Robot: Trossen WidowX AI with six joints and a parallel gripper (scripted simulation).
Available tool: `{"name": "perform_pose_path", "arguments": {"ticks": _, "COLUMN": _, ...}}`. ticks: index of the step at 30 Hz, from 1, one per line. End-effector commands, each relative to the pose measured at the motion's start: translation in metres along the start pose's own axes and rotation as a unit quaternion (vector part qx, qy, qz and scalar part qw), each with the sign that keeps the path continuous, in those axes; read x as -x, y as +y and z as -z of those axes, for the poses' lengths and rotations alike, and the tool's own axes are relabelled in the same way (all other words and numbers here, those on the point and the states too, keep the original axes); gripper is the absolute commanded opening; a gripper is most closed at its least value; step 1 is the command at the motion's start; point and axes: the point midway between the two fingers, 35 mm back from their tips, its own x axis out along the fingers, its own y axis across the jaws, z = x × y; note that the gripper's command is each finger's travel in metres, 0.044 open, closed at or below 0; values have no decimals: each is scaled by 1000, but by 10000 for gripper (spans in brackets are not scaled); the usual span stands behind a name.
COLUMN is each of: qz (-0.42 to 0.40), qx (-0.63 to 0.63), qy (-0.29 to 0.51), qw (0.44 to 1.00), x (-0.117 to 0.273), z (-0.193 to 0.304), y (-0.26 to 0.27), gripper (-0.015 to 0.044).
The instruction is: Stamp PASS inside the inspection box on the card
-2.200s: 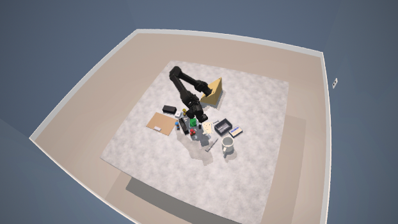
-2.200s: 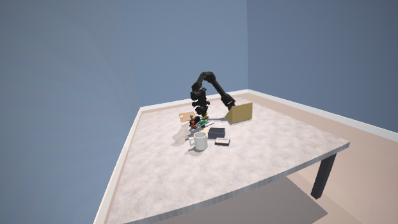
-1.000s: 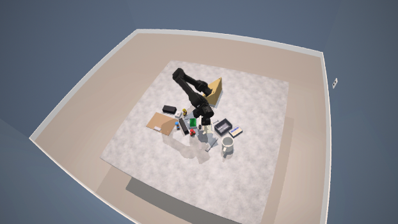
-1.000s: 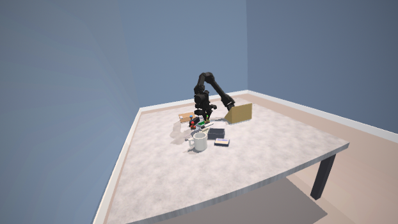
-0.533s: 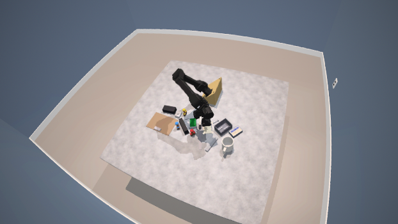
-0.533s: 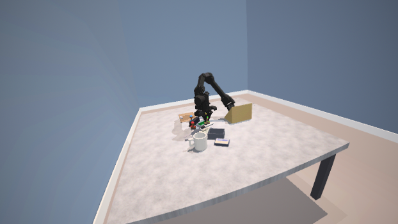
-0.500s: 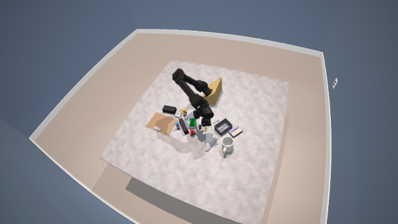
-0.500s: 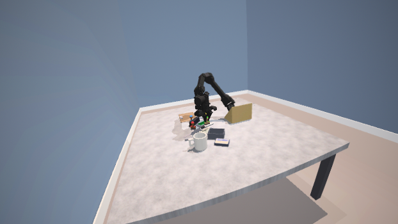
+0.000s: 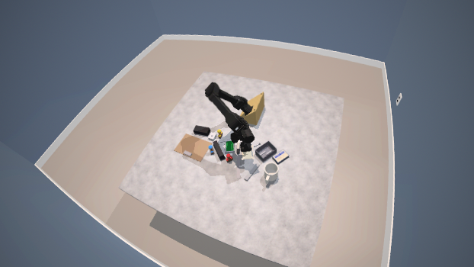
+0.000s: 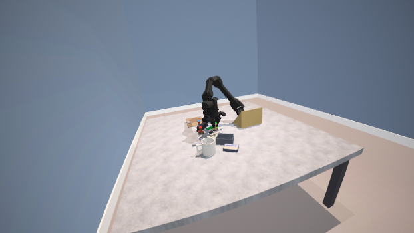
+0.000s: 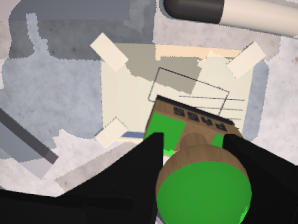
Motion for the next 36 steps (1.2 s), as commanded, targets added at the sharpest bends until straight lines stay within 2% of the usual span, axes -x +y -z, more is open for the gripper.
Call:
{"name": "perform_pose_path", "arguments": {"ticks": 1, "qz": 1, "qx": 3, "qy": -4, "qw": 1000, "x": -4, "z": 0, "y": -1, "gripper": 0}}
{"name": "perform_pose_path", "arguments": {"ticks": 36, "qz": 1, "qx": 4, "qy": -7, "qw": 1000, "x": -27, "z": 0, "y": -2, "gripper": 0}}
